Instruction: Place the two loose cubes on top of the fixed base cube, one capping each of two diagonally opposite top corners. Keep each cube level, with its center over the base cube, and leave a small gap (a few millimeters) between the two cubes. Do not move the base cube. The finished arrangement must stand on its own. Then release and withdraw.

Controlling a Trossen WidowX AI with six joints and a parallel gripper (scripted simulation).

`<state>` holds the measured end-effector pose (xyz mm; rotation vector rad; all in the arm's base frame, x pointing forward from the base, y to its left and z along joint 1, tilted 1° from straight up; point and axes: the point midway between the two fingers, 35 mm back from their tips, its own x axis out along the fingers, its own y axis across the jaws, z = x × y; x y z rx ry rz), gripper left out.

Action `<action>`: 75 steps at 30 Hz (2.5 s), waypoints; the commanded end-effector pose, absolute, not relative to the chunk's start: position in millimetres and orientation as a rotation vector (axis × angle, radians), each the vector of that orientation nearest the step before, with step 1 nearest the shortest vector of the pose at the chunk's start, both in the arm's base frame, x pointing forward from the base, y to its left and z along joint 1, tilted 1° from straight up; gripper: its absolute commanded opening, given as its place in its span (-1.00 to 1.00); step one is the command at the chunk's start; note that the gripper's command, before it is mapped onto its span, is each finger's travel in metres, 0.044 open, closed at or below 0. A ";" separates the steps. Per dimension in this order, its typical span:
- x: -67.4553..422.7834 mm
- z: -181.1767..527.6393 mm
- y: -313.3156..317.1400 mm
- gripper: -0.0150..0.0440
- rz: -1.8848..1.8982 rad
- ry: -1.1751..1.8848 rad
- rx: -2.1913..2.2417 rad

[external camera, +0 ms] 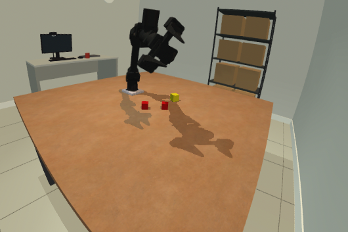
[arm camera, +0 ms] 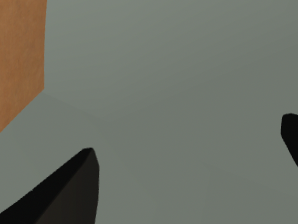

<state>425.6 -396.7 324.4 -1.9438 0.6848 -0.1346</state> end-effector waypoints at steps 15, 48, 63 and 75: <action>404.2 195.9 -239.2 0.41 0.261 0.999 -0.929; 309.0 87.7 -120.8 0.41 0.315 1.507 -0.321; 310.3 62.7 -120.8 0.41 0.315 1.507 -0.320; 310.4 45.7 -120.5 0.41 0.315 1.507 -0.320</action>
